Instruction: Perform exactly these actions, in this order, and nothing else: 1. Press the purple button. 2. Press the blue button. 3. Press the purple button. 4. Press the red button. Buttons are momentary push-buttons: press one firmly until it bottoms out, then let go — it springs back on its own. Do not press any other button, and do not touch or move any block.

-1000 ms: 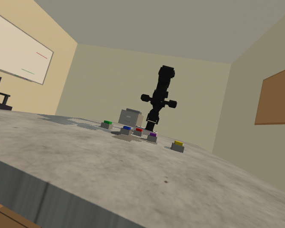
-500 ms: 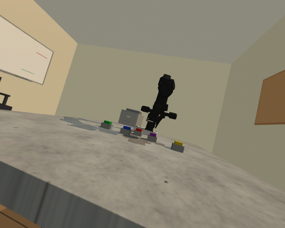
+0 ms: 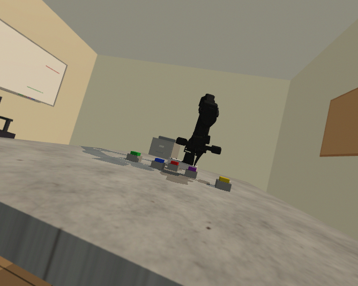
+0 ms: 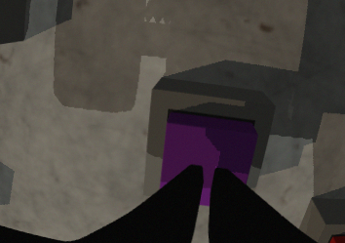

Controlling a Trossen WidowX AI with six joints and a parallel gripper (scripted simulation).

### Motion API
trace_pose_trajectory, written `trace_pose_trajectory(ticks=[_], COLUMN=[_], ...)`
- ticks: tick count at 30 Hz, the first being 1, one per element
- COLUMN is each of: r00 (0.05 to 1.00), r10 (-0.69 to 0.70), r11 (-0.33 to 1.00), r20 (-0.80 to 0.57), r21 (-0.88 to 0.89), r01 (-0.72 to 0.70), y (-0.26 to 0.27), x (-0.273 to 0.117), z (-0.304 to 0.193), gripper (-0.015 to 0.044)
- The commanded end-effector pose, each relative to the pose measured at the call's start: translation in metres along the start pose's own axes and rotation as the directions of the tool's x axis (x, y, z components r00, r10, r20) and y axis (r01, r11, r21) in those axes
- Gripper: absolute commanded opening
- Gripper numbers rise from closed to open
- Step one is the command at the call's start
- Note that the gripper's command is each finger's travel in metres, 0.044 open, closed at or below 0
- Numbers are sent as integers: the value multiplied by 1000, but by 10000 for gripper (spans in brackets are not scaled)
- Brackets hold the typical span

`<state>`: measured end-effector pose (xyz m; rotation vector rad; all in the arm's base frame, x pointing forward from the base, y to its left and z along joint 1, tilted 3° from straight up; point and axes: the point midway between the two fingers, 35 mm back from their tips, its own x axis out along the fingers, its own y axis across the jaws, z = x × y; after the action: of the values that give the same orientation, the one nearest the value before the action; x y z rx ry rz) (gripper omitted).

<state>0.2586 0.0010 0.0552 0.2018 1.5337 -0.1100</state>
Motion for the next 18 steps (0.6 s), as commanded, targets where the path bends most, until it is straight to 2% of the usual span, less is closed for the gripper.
trace_pose_trajectory(ticks=[1,18], r00=[1000,1000], r10=[0,0], r11=[1000,1000], r20=[-4,-4], r21=[5,5], r01=[0,0], y=[0,0], x=[8,17], z=[-1,-1], gripper=[20,20])
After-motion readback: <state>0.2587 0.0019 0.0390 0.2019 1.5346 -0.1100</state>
